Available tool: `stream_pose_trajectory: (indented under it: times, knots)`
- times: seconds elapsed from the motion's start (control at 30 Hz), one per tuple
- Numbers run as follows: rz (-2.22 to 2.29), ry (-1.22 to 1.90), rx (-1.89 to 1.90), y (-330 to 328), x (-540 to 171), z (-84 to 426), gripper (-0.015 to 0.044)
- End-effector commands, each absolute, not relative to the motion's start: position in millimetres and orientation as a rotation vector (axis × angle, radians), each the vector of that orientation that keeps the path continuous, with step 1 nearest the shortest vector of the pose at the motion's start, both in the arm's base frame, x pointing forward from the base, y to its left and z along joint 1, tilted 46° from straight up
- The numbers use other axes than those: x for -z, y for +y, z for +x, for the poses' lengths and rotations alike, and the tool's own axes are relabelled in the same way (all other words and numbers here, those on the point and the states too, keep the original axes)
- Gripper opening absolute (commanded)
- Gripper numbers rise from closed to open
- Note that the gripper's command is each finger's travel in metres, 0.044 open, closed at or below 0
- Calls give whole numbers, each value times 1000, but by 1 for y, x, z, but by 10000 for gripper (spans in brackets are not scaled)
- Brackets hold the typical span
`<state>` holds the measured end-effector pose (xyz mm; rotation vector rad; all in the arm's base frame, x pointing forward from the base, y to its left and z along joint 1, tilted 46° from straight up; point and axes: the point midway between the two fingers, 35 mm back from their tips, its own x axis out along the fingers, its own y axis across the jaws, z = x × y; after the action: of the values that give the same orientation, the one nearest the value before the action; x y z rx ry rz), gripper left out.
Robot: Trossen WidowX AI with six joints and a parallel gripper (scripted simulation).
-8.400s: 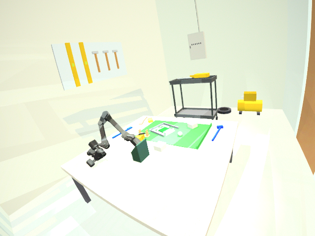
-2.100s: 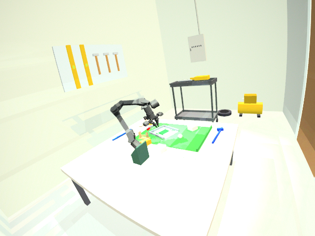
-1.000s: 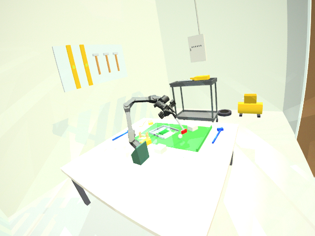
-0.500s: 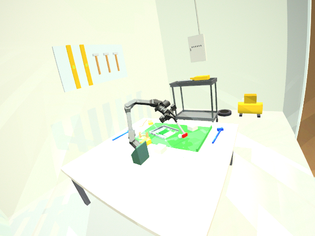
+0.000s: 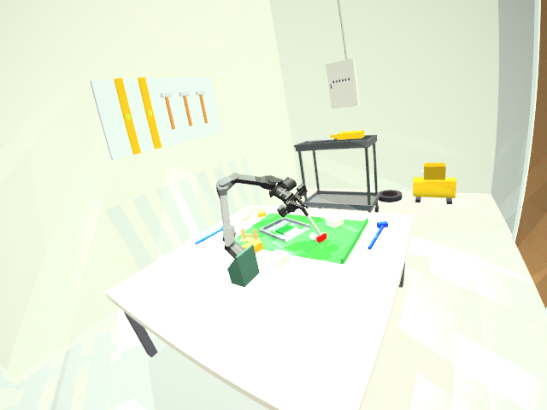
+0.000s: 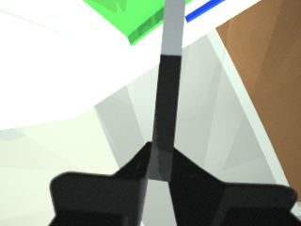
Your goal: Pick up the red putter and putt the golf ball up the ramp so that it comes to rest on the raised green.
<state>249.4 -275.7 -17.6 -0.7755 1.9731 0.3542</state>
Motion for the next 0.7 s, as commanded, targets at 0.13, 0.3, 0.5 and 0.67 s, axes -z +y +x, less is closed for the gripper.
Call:
stream_pose_trajectory:
  times: [0.13,0.3,0.5,0.67]
  knots:
    - [-770,1976,-347,-269,26,250,0]
    - [-776,1974,-355,-271,23,250,0]
    - [-775,1974,-354,-273,26,249,0]
    - [-771,1976,-347,-286,43,239,0]
